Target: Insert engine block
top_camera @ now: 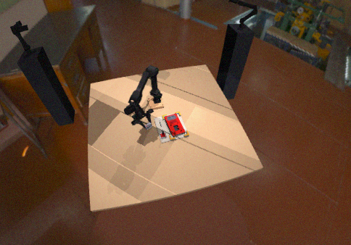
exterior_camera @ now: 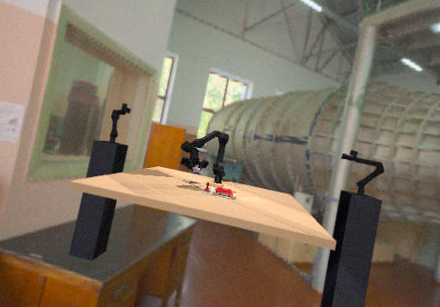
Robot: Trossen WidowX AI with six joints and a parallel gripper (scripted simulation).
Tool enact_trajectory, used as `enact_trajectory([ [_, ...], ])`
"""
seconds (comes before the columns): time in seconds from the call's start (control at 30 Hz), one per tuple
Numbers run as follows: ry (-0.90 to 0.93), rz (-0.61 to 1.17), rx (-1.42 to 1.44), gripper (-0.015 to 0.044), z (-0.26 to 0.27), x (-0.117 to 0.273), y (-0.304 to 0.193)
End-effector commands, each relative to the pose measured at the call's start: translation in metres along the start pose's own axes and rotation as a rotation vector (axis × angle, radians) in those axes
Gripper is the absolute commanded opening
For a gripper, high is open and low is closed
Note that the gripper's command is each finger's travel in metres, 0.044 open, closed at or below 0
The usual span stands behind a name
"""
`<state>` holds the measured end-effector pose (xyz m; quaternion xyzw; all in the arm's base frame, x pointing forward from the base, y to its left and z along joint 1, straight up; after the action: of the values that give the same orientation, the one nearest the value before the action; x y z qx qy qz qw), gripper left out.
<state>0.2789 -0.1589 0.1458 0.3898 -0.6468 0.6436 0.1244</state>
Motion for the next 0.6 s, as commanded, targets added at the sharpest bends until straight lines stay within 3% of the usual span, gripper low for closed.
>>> enact_trajectory([
  [0.0, -0.012, 0.032, 0.001, 0.0, 0.001, -0.006, 0.009],
  [0.57, -0.013, 0.032, 0.001, 0.0, 0.007, -0.031, 0.036],
])
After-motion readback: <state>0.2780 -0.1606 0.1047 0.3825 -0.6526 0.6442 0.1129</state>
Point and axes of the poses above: the point midway between the two fingers, 35 mm back from their tips, its own x axis back along the fingers, its own z axis across the jaws, y = z × x, the point moved 4 cm from there along x, back along the fingers, and after that the axes turned 13 degrees about -x, right-handed, at the moved point
